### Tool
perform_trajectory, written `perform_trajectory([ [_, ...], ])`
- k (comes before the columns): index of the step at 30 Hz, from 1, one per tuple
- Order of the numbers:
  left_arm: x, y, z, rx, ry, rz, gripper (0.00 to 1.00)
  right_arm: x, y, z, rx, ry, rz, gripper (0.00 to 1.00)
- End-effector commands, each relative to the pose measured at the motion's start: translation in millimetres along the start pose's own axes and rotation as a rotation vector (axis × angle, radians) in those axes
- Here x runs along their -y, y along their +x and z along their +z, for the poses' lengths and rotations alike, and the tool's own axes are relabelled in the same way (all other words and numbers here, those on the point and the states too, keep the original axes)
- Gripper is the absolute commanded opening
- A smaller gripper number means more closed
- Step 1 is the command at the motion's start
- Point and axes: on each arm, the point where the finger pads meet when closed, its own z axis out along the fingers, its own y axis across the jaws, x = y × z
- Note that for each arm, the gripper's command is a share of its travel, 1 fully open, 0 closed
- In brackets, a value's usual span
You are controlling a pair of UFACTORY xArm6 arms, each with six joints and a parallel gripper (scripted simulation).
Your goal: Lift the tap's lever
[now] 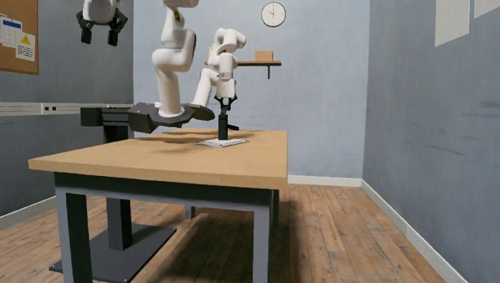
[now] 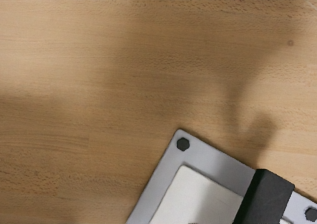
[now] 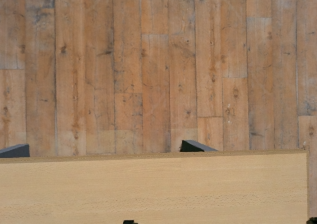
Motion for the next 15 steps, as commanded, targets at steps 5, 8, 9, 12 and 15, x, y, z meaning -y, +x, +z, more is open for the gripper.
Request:
perform_trajectory([
  [5, -0.9, -3.3, -5.3, 0.003, -0.001, 0.0, 0.0, 0.0, 1.0, -1.8, -0.005, 0.0, 0.0, 1.0],
  [8, -0.9, -3.3, -5.3, 0.003, -0.001, 0.0, 0.0, 0.0, 1.0, -1.8, -0.005, 0.0, 0.0, 1.0],
  [9, -0.9, -3.3, -5.3, 0.003, -0.001, 0.0, 0.0, 0.0, 1.0, -1.8, -0.005, 0.0, 0.0, 1.0],
  [12, -0.9, -3.3, -5.3, 0.003, -0.001, 0.0, 0.0, 0.0, 1.0, -1.8, -0.005, 0.0, 0.0, 1.0],
  [15, -0.9, -3.9, -6.3, 0.003, -0.001, 0.0, 0.0, 0.0, 1.0, -1.8, -0.005, 0.0, 0.0, 1.0],
])
